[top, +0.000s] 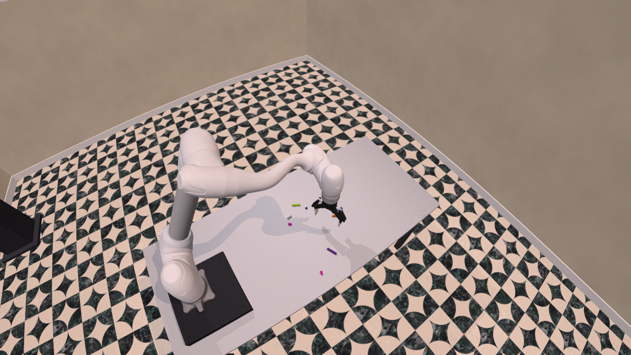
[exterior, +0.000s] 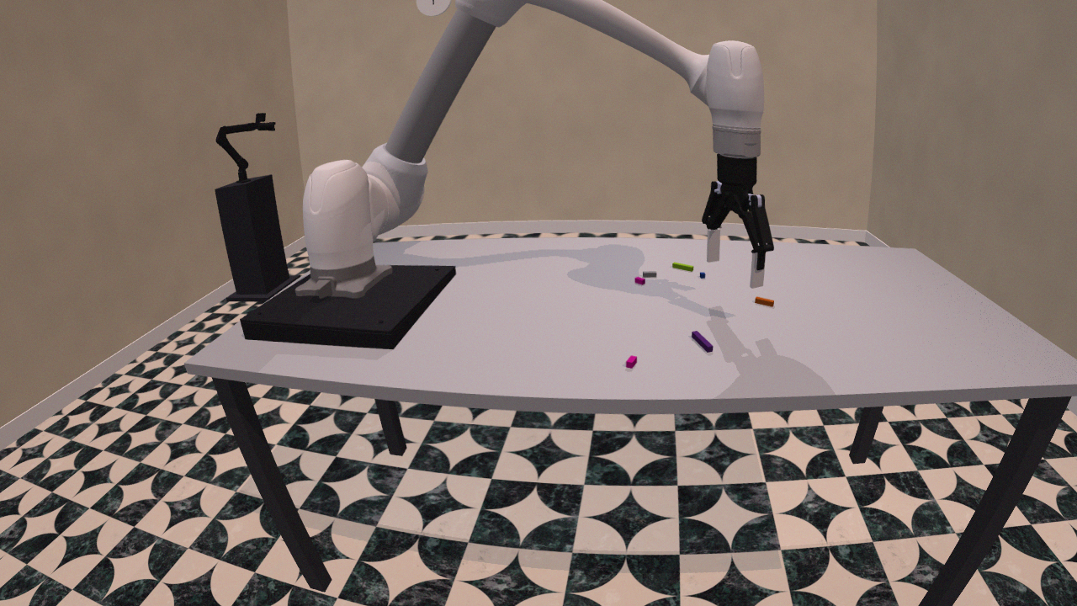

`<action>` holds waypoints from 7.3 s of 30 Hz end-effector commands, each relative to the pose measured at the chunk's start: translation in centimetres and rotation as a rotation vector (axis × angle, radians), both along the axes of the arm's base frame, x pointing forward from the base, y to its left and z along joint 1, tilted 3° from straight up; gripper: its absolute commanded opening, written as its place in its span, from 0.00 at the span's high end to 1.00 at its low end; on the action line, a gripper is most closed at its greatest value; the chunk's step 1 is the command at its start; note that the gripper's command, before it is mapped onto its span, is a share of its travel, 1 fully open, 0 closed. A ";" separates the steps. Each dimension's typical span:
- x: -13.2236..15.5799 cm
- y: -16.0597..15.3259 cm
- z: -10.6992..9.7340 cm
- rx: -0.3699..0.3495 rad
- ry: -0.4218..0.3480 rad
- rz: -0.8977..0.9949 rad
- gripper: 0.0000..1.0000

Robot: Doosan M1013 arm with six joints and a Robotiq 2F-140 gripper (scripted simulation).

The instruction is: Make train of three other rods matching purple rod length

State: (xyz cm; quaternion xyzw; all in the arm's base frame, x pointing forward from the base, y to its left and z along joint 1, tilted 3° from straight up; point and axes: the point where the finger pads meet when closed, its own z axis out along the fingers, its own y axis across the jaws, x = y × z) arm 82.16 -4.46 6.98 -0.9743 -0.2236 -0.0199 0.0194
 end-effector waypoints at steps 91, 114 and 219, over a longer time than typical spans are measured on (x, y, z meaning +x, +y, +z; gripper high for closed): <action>-6.4 -9.2 -0.5 0.032 0.054 -1.241 0.00; -6.4 -9.2 -0.5 0.032 0.054 -1.241 0.00; -14.5 -17.1 -1.1 0.057 0.088 -2.026 0.00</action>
